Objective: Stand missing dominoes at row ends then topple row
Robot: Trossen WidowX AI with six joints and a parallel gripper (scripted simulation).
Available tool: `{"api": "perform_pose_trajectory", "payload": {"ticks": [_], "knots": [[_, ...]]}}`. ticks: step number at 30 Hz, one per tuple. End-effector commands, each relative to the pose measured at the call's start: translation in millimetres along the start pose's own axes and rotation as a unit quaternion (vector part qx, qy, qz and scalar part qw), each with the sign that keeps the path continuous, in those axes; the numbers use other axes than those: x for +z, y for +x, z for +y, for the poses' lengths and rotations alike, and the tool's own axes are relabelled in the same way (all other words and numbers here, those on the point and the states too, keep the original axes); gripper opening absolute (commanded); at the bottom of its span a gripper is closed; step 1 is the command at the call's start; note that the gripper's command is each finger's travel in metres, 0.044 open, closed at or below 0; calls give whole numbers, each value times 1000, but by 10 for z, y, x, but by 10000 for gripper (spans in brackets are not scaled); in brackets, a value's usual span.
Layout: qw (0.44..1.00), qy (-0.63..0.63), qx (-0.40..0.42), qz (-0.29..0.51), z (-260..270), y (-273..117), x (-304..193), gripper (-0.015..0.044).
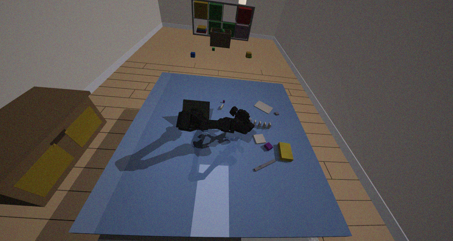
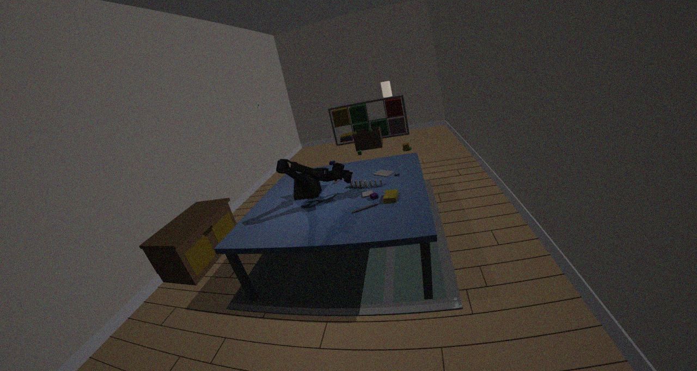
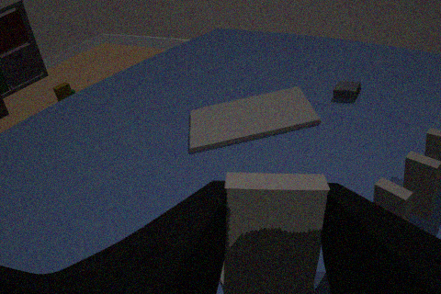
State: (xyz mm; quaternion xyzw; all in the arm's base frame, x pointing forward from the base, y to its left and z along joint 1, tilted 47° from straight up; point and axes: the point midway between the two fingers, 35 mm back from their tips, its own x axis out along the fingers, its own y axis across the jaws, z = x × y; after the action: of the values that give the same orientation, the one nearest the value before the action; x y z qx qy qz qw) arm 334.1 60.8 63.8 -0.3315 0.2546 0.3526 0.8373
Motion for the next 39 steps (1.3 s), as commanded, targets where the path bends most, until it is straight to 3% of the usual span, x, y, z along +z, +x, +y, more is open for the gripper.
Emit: {"api": "perform_pose_trajectory", "payload": {"ticks": [1,10,31,39], "knots": [[999,-29,-16,-35,0,-89,40,107],[988,-96,-55,-103,38,-286,80,107],[988,-98,-56,-104,37,-288,76,107],[989,-99,-53,-99,-45,-211,-144,107]]}}
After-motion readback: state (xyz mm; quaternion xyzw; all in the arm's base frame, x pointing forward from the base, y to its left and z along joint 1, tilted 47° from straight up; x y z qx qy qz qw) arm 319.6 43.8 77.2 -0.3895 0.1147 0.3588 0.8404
